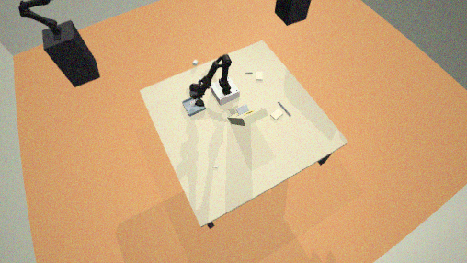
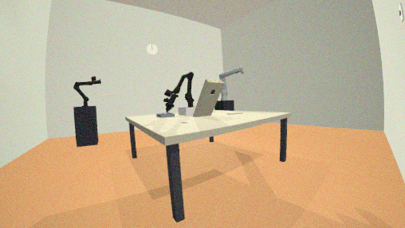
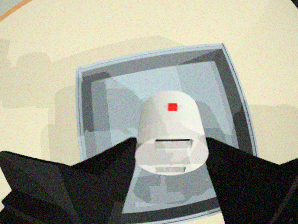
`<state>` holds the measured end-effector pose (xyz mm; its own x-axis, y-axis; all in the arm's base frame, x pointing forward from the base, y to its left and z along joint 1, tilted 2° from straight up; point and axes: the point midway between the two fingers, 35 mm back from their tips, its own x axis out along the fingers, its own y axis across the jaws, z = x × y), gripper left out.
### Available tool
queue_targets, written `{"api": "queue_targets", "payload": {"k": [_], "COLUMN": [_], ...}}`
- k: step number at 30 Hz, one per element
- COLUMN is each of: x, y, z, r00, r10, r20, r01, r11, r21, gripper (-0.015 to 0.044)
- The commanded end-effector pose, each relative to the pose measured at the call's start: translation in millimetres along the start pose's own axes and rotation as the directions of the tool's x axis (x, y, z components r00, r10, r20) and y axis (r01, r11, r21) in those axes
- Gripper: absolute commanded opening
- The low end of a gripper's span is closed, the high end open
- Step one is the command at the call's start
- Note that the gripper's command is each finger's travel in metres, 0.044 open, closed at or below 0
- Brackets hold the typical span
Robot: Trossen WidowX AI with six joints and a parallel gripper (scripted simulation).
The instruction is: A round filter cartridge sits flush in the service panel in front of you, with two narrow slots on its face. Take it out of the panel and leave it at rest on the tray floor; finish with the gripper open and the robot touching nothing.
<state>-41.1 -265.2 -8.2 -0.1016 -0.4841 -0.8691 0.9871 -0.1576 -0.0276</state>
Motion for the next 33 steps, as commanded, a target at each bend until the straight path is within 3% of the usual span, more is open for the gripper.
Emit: {"api": "queue_targets", "payload": {"k": [1,7,10,16,18,33], "x": [0,0,-7,-62,-49,-49], "y": [0,0,0,0,1,1], "z": [2,2,7,36,32,32], "r00": [1.0,1.0,1.0,1.0,1.0,1.0], "r10": [0.0,0.0,0.0,0.0,0.004,0.004], "r20": [0.004,0.004,0.004,0.003,0.004,0.004], "r01": [0.0,0.0,0.0,0.0,-0.004,-0.004], "r11": [1.0,1.0,1.0,1.0,1.0,1.0], "r21": [0.0,0.0,0.0,0.0,-0.004,-0.004], "gripper": [0.0289,0.044,0.044,0.044,0.044,0.044]}}
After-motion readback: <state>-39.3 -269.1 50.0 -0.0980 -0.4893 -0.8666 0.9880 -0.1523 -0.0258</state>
